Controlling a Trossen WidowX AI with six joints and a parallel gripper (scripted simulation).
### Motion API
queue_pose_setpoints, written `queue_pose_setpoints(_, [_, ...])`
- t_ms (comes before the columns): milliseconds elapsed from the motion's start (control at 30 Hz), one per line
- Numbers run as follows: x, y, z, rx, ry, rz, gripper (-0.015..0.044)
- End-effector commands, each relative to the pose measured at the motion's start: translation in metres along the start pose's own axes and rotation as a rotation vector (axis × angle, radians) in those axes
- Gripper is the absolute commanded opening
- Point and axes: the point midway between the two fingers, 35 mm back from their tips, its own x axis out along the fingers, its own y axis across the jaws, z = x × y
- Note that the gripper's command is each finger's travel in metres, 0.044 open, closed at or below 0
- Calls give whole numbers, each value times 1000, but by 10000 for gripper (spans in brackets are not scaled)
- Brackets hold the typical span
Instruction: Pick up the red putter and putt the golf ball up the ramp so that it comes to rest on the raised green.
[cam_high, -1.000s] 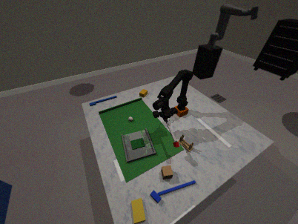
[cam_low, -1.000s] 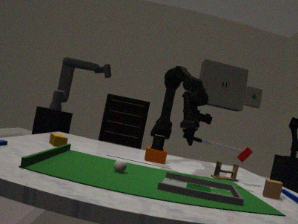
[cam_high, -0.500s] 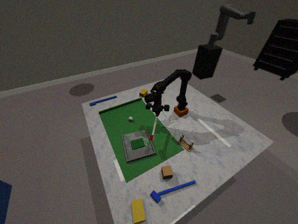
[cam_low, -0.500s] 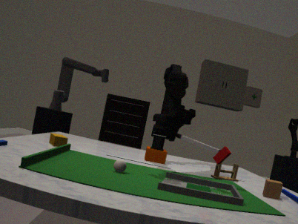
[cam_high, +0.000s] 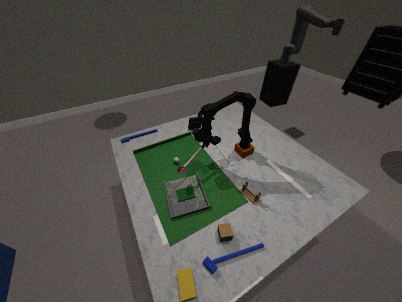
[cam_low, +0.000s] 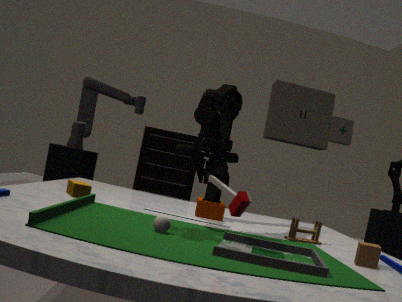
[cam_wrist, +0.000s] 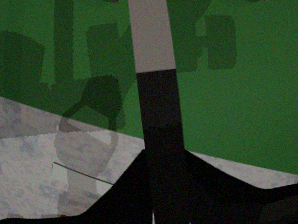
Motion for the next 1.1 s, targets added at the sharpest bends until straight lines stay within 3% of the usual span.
queue_pose_setpoints(0, [-5,-19,-11,121,7,-18,0])
queue_pose_setpoints(500, [-17,-79,-70,571,47,-71,0])
queue_pose_setpoints(700, [-17,-81,-73,591,49,-73,0])
queue_pose_setpoints(1067, [21,-83,-76,591,49,-73,0])
